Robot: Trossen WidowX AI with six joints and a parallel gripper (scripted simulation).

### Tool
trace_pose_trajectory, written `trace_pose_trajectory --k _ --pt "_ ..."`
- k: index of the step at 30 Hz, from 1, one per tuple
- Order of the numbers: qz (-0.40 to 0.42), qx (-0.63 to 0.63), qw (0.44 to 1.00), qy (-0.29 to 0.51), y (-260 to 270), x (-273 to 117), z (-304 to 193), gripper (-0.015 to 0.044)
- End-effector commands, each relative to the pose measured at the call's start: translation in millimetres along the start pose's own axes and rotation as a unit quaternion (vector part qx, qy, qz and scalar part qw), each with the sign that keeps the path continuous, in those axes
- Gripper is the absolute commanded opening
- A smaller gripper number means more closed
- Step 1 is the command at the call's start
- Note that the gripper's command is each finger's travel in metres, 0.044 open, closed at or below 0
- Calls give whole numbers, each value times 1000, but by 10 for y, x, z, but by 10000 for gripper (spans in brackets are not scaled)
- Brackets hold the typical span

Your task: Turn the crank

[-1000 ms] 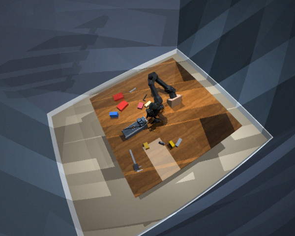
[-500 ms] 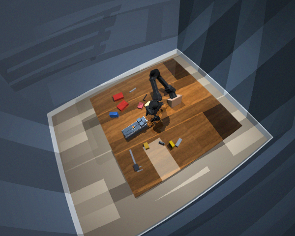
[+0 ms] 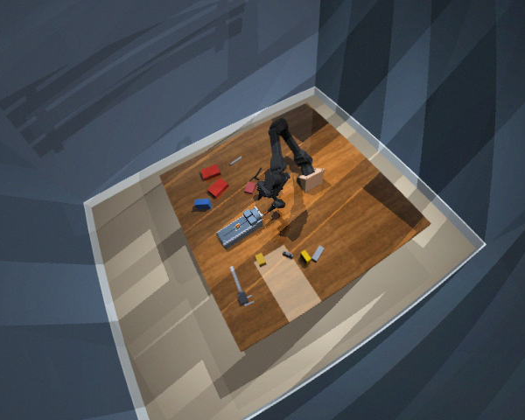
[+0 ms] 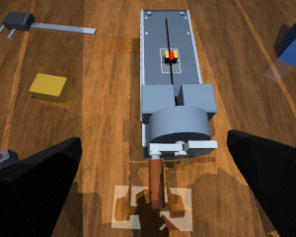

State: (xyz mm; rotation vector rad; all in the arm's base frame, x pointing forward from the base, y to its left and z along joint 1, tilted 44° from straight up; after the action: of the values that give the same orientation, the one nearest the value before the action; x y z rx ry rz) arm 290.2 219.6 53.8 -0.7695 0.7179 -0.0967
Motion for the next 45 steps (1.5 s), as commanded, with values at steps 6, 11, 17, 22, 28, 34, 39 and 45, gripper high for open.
trace_pose_trajectory --k 6,11,17,22,28,34,39,45 --pt "7 -6 1000 14 -113 230 379 440" --pt "15 -12 1000 21 -210 423 603 440" --pt "23 -20 999 26 -363 669 849 440" --pt "28 -26 999 28 -497 852 1008 440" --pt "28 -26 999 28 -506 1053 845 440" --pt "27 -26 999 28 -521 1270 615 440" --pt "27 -26 999 28 -521 1270 615 440" --pt "27 -26 999 28 -521 1270 615 440"
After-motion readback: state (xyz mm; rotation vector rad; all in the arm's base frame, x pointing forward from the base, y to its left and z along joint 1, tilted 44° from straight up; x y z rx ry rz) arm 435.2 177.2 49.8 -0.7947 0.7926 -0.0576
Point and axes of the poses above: the point midway between the two fingers, 35 mm back from their tips, its own x axis out along the fingers, its own y axis across the jaws, z = x × y, the point moved 5 cm from there along -x, back along the fingers, and after that the axes turned 2 degrees about x, right-handed, at the moved point
